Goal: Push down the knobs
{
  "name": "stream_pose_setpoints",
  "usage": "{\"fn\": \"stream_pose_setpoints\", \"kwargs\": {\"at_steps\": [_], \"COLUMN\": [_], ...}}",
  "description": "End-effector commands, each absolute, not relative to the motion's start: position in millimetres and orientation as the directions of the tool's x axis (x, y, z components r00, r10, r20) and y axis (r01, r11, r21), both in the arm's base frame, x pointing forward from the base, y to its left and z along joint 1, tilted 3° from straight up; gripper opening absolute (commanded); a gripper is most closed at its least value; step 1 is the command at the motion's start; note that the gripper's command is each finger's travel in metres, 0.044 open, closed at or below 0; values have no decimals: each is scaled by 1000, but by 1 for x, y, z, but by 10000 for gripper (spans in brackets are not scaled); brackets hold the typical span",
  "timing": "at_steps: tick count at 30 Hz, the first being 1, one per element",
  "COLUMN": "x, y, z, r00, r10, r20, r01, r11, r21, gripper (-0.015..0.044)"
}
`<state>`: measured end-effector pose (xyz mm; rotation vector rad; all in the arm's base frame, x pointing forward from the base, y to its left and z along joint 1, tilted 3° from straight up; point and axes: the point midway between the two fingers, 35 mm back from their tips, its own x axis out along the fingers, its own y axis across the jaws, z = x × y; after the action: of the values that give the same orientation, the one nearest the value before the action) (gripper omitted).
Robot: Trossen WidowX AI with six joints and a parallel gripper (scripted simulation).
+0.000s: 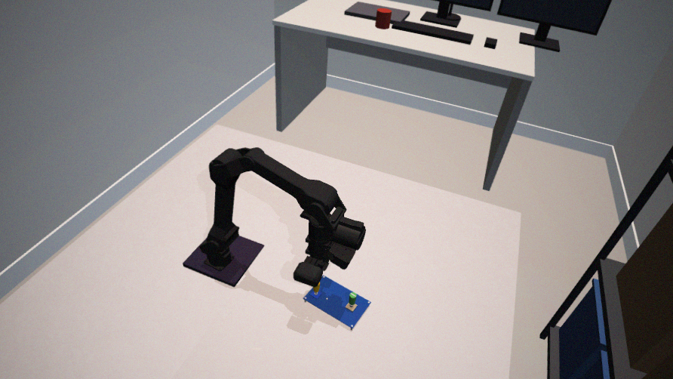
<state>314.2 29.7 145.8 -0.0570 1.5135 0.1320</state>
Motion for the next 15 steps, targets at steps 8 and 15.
{"fn": "stream_pose_setpoints", "kwargs": {"at_steps": [8,15], "x": [312,312], "y": [29,30], "z": [134,124], "r00": [38,38], "r10": [53,53], "r20": [-998,-998], "r01": [-128,-128], "r11": [991,991], "r21": [48,48], "gripper": [0,0]}}
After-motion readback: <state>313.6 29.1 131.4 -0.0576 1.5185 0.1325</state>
